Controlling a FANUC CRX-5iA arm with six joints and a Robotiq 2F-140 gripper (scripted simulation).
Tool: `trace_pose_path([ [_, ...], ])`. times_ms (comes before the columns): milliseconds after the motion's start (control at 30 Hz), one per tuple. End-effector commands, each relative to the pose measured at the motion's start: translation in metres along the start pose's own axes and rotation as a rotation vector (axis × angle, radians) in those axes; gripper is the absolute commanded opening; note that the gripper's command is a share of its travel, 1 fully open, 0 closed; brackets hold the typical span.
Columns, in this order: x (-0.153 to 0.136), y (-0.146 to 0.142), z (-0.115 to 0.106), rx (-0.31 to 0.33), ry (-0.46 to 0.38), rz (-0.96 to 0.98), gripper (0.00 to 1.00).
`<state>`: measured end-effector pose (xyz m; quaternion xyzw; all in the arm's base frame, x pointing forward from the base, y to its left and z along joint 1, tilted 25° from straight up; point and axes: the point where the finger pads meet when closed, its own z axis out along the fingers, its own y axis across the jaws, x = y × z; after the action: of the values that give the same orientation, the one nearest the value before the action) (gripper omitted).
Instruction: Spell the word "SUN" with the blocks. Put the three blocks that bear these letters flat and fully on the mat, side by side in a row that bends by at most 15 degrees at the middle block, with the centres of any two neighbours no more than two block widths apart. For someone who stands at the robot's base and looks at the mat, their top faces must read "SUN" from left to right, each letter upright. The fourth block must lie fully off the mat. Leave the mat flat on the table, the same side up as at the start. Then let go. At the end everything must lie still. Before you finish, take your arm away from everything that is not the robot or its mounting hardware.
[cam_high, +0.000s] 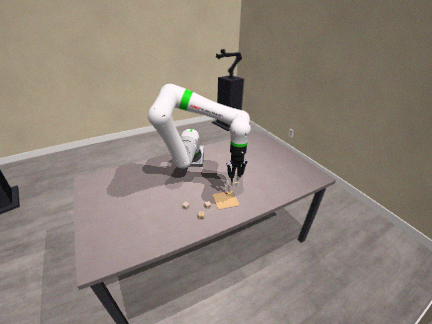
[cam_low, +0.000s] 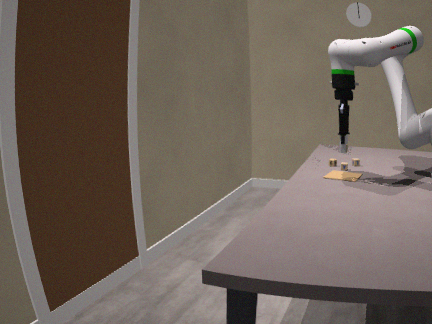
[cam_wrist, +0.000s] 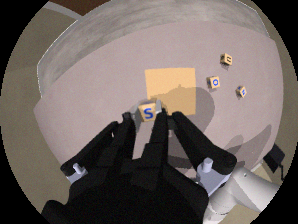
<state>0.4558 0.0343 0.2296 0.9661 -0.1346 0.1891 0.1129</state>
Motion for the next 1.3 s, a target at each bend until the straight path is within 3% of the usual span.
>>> trace_pose_path([
  [0, -0.004, 0.008, 0.001, 0.007, -0.005, -0.121, 0.16],
  [767, -0.005, 0.010, 0.003, 0.007, -0.005, -0.148, 0.16],
  [1267, -0.005, 0.010, 0.049, 0.007, -0.005, -0.149, 0.16],
])
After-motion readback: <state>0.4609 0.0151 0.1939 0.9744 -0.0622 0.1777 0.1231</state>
